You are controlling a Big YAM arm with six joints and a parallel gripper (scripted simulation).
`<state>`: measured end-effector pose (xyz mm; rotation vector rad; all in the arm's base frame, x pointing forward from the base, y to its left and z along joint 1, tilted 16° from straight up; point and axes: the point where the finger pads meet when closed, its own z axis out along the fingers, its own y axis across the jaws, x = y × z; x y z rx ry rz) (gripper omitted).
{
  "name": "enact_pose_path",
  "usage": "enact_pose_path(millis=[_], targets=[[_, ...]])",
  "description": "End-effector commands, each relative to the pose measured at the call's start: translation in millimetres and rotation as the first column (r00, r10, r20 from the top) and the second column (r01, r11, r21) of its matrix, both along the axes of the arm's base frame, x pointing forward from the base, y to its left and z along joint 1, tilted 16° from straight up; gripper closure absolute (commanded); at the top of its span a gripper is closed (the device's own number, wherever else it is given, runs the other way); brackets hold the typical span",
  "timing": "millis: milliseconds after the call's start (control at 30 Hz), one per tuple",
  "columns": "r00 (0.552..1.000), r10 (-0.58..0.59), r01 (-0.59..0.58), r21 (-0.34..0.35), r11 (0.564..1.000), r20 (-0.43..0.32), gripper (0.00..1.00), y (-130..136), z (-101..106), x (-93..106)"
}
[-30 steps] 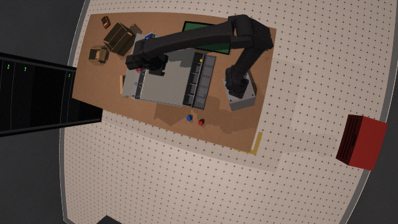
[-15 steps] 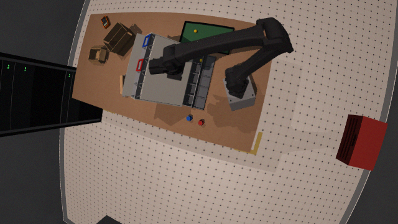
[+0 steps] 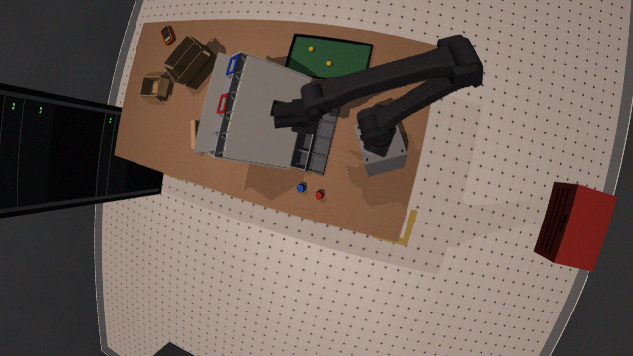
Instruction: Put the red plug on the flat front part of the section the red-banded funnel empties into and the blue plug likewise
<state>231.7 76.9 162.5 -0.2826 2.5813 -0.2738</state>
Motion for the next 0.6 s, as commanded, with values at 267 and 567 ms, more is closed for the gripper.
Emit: enact_pose_path(millis=[267, 567], targets=[[0.998, -0.003, 0.0, 0.048, 0.999, 0.066, 0.44, 11.1, 17.7, 8.0], [0.998, -0.001, -0.003, 0.046, 0.999, 0.066, 0.44, 11.1, 17.8, 8.0]])
